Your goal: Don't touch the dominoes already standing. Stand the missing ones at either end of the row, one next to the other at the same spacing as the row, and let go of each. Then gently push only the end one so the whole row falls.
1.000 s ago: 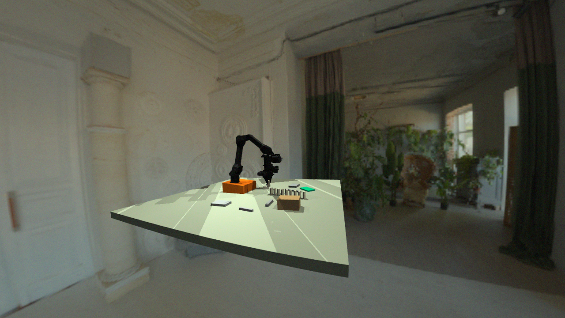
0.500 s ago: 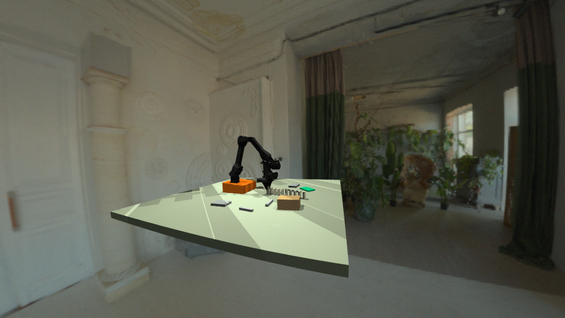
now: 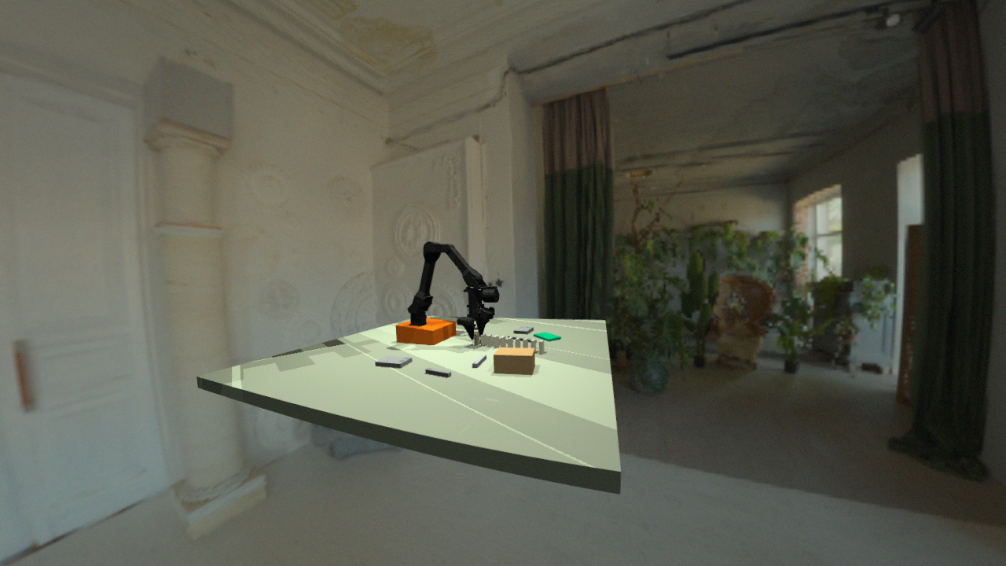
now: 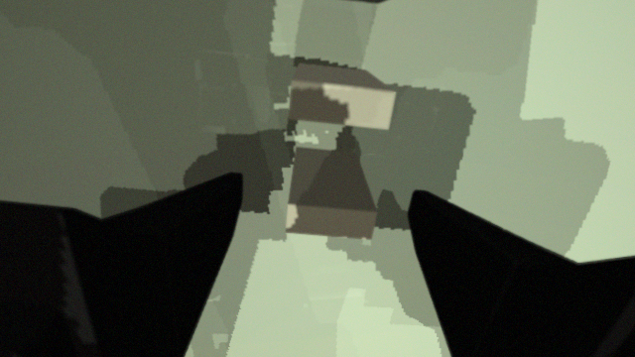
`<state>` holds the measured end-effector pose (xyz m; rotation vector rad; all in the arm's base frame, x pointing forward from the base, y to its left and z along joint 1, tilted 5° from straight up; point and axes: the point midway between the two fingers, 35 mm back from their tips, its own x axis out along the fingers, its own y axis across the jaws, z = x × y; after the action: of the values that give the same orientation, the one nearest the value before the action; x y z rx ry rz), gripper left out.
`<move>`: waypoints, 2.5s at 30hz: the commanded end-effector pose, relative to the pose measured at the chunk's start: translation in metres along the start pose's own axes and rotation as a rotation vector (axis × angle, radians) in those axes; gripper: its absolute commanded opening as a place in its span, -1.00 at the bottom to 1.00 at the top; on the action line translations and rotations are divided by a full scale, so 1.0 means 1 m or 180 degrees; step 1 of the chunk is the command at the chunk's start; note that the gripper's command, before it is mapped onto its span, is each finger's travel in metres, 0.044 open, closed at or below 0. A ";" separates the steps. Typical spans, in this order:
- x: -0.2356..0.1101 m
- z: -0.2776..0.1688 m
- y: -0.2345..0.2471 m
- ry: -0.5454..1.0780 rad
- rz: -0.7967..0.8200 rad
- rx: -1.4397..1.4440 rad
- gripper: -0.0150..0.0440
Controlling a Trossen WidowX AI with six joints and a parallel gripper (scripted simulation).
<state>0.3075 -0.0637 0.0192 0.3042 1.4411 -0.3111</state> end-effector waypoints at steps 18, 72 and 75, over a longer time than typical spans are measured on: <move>-0.130 0.001 0.000 0.0000 -0.0001 0.0000 1.00; 0.024 -0.094 0.129 0.0014 0.0054 -0.2903 1.00; 0.024 -0.094 0.129 0.0014 0.0054 -0.2903 0.91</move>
<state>0.2757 0.0925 -0.0085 -0.4171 1.4299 0.3703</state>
